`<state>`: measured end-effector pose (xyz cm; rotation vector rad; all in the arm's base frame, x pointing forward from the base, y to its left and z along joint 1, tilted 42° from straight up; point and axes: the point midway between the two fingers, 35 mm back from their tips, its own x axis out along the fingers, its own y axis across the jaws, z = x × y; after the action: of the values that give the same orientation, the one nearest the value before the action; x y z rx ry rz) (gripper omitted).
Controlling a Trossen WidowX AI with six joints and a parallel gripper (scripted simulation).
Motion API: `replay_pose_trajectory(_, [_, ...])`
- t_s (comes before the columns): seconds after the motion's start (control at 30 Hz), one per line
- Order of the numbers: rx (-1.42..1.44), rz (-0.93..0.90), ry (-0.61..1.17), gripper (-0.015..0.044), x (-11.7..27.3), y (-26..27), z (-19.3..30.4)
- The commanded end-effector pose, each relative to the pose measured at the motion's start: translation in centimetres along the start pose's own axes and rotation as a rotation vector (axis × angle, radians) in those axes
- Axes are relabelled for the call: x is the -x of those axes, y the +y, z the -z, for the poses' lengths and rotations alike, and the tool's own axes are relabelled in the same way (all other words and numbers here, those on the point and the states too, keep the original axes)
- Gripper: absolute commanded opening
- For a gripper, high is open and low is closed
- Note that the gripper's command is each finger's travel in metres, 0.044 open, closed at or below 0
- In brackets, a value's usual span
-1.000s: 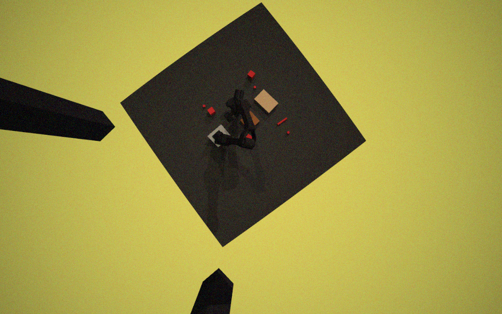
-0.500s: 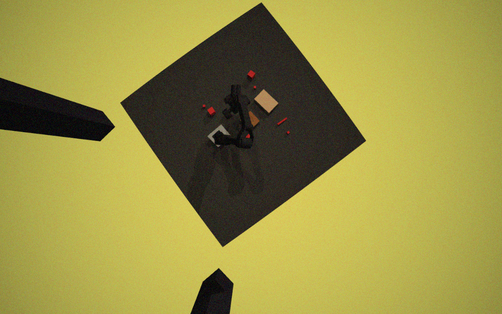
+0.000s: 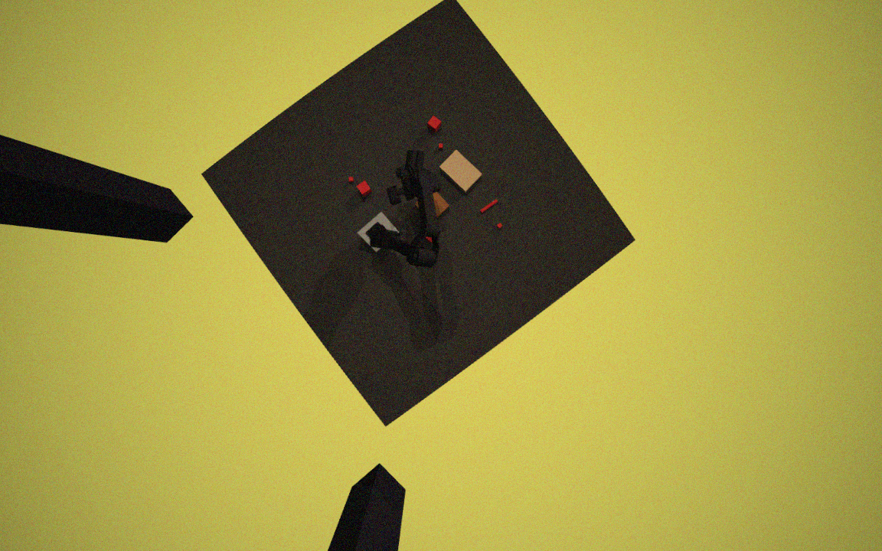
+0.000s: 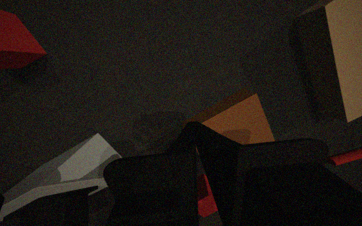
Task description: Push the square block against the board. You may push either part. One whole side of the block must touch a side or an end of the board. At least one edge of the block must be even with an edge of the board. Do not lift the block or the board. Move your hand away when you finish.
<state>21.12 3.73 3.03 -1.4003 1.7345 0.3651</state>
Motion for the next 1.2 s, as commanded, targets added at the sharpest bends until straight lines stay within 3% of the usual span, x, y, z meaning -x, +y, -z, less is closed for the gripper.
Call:
replay_pose_trajectory(0.0, [-0.118,0.002,0.003,0.0000,0.0,-0.3,1.5])
replay_pose_trajectory(0.93, [-1.073,0.013,0.013,0.0000,-0.3,-0.1,11.2])
replay_pose_trajectory(1.17, [-1.123,0.014,0.014,0.0000,-0.6,0.0,11.7])
